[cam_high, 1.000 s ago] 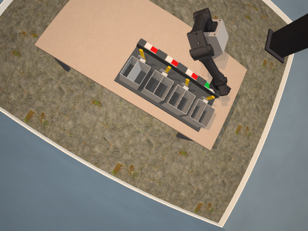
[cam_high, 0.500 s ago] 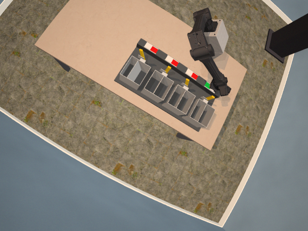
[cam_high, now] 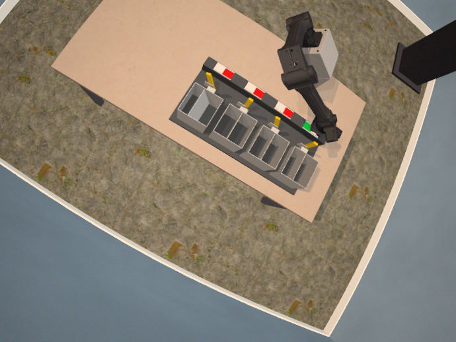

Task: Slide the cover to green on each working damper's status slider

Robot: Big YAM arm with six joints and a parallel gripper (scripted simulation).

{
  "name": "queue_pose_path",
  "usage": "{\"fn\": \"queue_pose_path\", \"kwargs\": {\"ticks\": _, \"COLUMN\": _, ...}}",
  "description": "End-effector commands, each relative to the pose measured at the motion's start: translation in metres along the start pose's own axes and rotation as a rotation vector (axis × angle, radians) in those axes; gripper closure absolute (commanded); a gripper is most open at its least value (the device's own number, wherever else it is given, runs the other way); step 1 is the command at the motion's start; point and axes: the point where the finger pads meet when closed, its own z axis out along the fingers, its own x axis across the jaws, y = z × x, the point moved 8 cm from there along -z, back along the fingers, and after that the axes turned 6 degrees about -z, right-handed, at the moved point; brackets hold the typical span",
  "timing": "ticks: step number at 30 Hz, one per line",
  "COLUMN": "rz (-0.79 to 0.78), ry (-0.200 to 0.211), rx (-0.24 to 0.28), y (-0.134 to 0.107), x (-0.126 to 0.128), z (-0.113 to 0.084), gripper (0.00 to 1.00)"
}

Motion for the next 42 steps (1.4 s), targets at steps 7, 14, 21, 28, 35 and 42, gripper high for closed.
{"fn": "queue_pose_path", "kwargs": {"ticks": 7, "rz": -0.009, "ry": 0.001, "rx": -0.004, "y": 0.007, "x": 0.001, "z": 0.002, "gripper": 1.0}}
{"fn": "queue_pose_path", "kwargs": {"ticks": 14, "rz": 0.017, "ry": -0.004, "rx": -0.014, "y": -0.007, "x": -0.007, "z": -0.002, "gripper": 1.0}}
{"fn": "queue_pose_path", "kwargs": {"ticks": 21, "rz": 0.014, "ry": -0.015, "rx": -0.014, "y": -0.006, "x": -0.007, "z": -0.005, "gripper": 1.0}}
{"fn": "queue_pose_path", "kwargs": {"ticks": 28, "rz": 0.0, "ry": -0.018, "rx": -0.009, "y": -0.003, "x": -0.003, "z": -0.015, "gripper": 1.0}}
{"fn": "queue_pose_path", "kwargs": {"ticks": 35, "rz": 0.004, "ry": -0.021, "rx": -0.012, "y": -0.001, "x": -0.006, "z": -0.029, "gripper": 1.0}}
{"fn": "queue_pose_path", "kwargs": {"ticks": 42, "rz": 0.005, "ry": -0.021, "rx": -0.013, "y": -0.001, "x": -0.005, "z": -0.048, "gripper": 1.0}}
